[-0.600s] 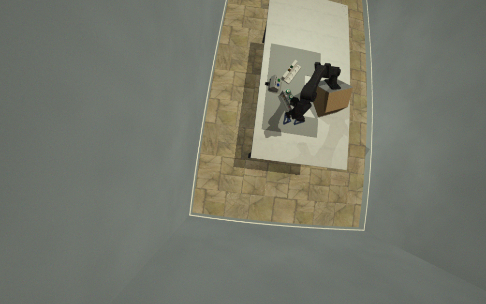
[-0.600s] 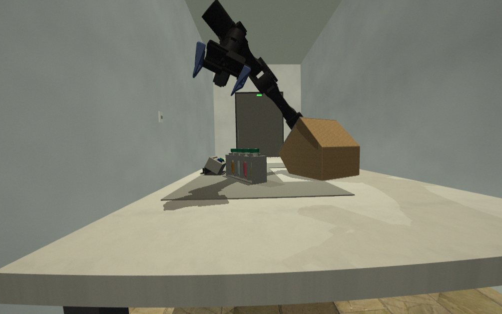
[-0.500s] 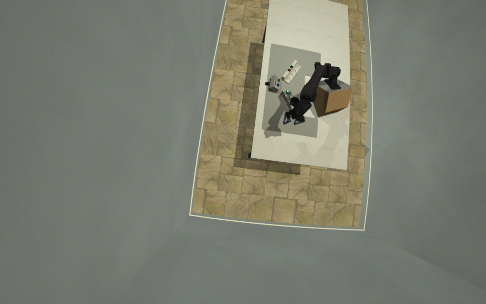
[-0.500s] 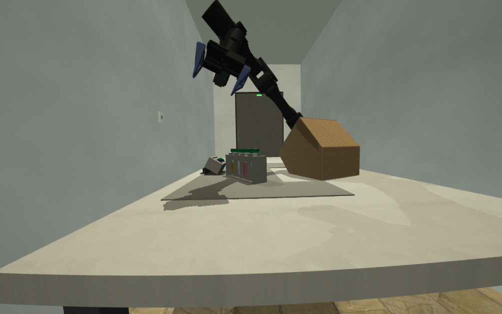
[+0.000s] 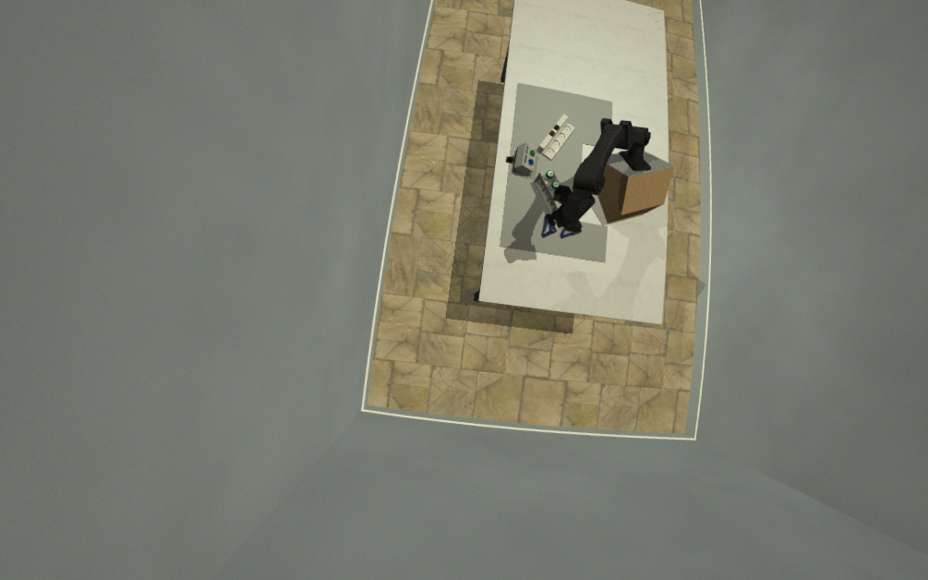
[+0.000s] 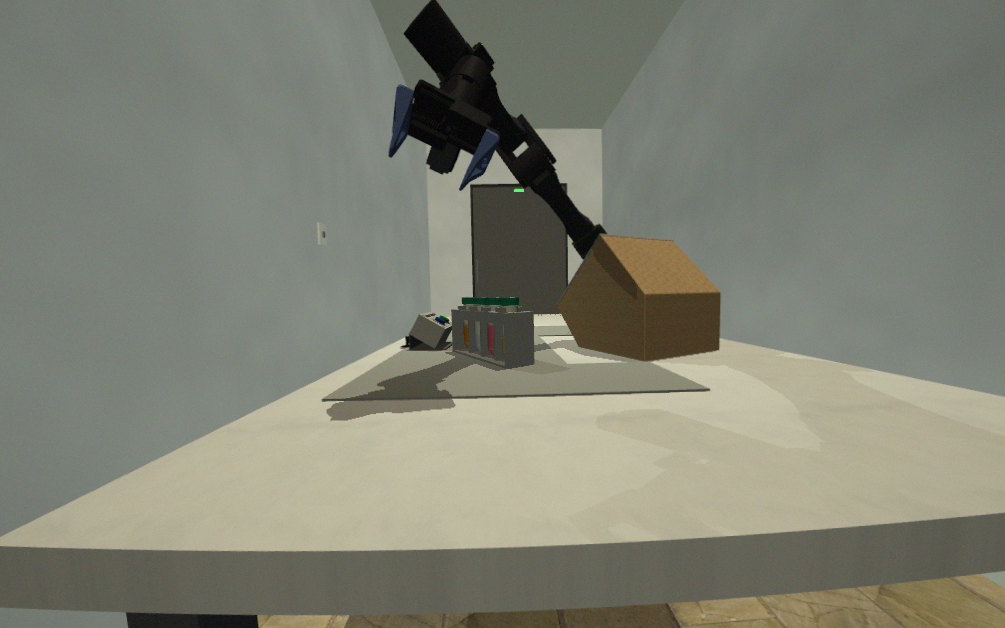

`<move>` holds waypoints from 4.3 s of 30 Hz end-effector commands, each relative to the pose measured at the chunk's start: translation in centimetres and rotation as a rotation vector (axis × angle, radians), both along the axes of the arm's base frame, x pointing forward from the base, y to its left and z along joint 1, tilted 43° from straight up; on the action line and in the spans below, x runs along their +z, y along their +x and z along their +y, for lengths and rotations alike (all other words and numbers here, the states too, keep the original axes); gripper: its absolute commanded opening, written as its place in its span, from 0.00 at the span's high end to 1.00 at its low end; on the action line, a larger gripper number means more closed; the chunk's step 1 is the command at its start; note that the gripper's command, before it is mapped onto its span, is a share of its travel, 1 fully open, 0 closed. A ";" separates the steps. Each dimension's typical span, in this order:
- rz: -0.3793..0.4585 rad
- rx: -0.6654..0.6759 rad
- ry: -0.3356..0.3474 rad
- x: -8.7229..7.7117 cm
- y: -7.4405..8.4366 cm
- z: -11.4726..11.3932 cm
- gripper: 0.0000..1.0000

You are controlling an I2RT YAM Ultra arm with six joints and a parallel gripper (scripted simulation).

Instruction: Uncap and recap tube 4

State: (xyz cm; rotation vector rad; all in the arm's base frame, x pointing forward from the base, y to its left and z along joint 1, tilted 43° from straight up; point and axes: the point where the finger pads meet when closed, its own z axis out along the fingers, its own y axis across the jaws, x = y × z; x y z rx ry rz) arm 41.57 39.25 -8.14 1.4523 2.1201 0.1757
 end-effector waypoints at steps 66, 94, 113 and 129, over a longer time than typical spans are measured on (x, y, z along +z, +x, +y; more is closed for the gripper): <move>0.205 0.393 -0.438 7.7 1.6 -12.4 0.51; 0.456 0.754 -0.740 11.9 -1.3 -22.8 0.51; 0.710 1.021 -0.904 13.7 -5.5 -30.4 0.51; 0.917 1.251 -0.988 14.6 -9.7 -36.0 0.51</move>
